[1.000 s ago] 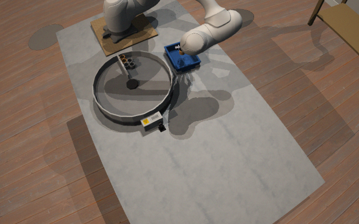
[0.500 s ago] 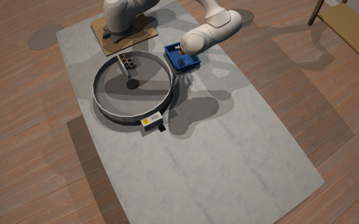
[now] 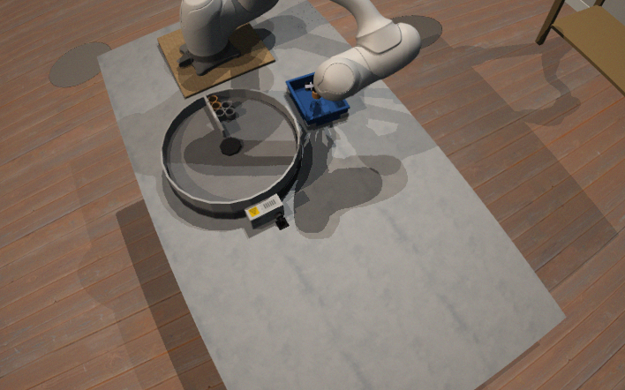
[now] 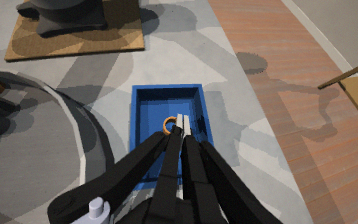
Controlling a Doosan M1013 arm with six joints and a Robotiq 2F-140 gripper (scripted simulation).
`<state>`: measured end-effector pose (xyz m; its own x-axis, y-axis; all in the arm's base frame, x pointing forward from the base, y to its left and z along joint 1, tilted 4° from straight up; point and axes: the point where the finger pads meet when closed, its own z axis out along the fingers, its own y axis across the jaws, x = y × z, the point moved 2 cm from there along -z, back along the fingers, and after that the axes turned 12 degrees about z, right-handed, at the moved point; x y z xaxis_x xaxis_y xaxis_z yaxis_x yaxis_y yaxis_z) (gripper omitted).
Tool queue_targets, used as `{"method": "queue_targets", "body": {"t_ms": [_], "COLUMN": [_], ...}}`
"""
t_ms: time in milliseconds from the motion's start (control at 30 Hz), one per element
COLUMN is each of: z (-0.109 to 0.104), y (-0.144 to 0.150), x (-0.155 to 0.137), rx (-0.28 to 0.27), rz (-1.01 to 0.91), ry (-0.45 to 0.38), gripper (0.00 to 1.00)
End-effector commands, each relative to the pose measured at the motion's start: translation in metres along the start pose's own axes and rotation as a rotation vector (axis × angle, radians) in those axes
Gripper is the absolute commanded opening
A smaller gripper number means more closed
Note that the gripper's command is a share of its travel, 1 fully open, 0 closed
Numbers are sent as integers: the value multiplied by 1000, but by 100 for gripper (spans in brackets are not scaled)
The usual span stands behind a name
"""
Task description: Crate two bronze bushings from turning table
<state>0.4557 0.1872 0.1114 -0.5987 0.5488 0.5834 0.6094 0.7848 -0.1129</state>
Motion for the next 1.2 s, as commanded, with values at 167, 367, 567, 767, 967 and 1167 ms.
{"method": "queue_targets", "body": {"t_ms": [167, 367, 567, 767, 967, 1167], "z": [10, 14, 19, 20, 20, 20], "y": [2, 3, 3, 4, 4, 4], "x": [-8, -12, -15, -16, -16, -16], "rx": [0, 0, 0, 0, 0, 0], "rz": [0, 0, 0, 0, 0, 0], "ry": [0, 0, 0, 0, 0, 0], "gripper": [0, 0, 0, 0, 0, 0]}}
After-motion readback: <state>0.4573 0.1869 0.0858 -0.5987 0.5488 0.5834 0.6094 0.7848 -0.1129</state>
